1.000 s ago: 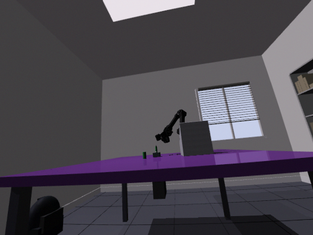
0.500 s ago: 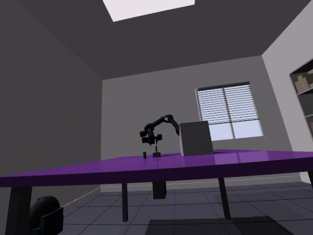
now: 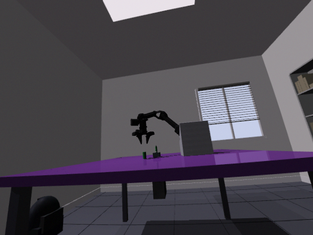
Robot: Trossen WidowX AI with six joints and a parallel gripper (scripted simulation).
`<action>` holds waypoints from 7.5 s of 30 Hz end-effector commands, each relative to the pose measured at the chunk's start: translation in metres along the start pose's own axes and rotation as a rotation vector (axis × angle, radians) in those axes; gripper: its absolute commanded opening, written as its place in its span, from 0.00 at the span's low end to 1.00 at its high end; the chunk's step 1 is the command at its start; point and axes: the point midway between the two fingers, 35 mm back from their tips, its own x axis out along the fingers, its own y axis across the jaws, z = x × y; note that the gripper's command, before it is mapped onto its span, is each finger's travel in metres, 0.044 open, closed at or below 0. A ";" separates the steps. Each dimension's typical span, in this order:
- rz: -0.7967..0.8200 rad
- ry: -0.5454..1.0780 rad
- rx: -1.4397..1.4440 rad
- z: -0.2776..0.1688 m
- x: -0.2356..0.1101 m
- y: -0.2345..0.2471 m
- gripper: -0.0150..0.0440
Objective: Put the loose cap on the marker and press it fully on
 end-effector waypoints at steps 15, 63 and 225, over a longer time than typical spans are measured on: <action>0.001 -0.013 0.018 0.007 0.052 0.000 0.67; 0.000 -0.015 0.018 0.009 0.100 -0.001 0.30; -0.006 -0.010 -0.563 0.041 -0.025 -0.139 0.64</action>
